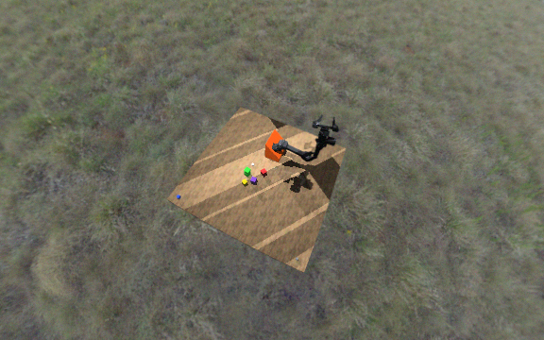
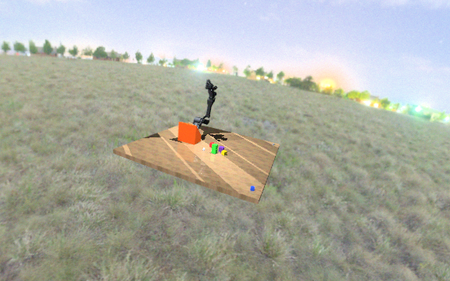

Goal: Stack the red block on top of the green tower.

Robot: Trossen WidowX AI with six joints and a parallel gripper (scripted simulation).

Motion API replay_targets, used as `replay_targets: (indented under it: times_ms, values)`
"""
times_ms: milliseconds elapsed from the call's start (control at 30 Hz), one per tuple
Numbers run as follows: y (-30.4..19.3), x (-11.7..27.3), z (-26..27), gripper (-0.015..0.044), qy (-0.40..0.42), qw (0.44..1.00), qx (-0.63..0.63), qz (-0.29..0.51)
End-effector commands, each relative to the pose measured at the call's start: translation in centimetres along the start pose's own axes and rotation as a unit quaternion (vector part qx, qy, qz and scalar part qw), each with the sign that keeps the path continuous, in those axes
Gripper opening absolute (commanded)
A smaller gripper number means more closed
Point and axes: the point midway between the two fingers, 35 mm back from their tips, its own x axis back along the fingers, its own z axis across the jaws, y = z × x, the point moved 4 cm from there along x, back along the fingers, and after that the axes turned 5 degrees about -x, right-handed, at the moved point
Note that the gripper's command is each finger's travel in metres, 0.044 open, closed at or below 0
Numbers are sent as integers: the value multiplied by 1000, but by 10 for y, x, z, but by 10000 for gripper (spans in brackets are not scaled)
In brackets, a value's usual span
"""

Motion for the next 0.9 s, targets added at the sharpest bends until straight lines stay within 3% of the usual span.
replay_targets:
  times_ms: [0,233,433,633,867]
  values:
    - [1,-1,2,426,4,1000,-1,-2]
    - [26,-31,99,440,178,981,-53,-60]
    - [52,-28,192,440,345,929,-99,-94]
    - [76,3,276,440,507,845,-134,-101]
    - [96,67,356,440,678,716,-152,-73]
